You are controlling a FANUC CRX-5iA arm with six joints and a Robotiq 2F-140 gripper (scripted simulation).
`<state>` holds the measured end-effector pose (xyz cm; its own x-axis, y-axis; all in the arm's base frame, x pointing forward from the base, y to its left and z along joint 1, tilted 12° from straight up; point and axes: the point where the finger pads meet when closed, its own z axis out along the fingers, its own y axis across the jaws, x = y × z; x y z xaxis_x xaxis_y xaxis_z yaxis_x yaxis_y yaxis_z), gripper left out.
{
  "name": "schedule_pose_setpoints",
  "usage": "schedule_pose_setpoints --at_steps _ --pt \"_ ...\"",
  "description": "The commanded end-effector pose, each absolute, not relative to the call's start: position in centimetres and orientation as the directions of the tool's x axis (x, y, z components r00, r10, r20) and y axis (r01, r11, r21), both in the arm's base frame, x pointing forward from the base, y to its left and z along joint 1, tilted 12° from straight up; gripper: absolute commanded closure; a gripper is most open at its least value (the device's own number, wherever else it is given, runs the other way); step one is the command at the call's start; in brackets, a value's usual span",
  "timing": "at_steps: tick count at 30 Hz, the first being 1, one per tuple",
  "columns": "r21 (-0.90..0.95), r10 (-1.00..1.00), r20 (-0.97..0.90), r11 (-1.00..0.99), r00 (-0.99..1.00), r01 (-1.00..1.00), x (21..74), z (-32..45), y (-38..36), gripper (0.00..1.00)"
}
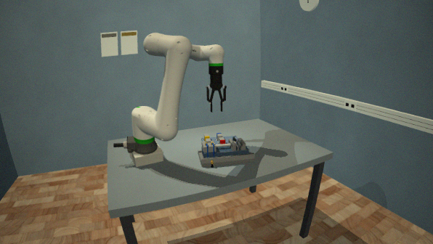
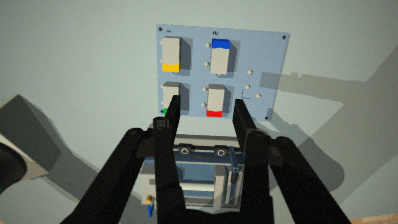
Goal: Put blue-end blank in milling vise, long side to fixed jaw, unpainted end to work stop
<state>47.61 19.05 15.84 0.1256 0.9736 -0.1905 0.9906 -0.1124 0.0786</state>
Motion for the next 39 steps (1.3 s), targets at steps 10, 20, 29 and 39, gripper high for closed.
schedule_pose_setpoints --at_steps 10,20,29,39 --pt "0.08 0.974 -0.19 -0.112 0.126 0.99 48.6 12.5 19.1 0.54" --pt "0.081 0.974 -0.189 -0.112 0.126 0.99 49.8 8.7 19.2 0.54" --pt "0.08 0.974 -0.189 -0.112 0.125 0.99 50.5 6.3 19.3 0.54" --pt "0.081 0.974 -0.189 -0.112 0.125 0.99 51.5 2.8 19.3 0.54"
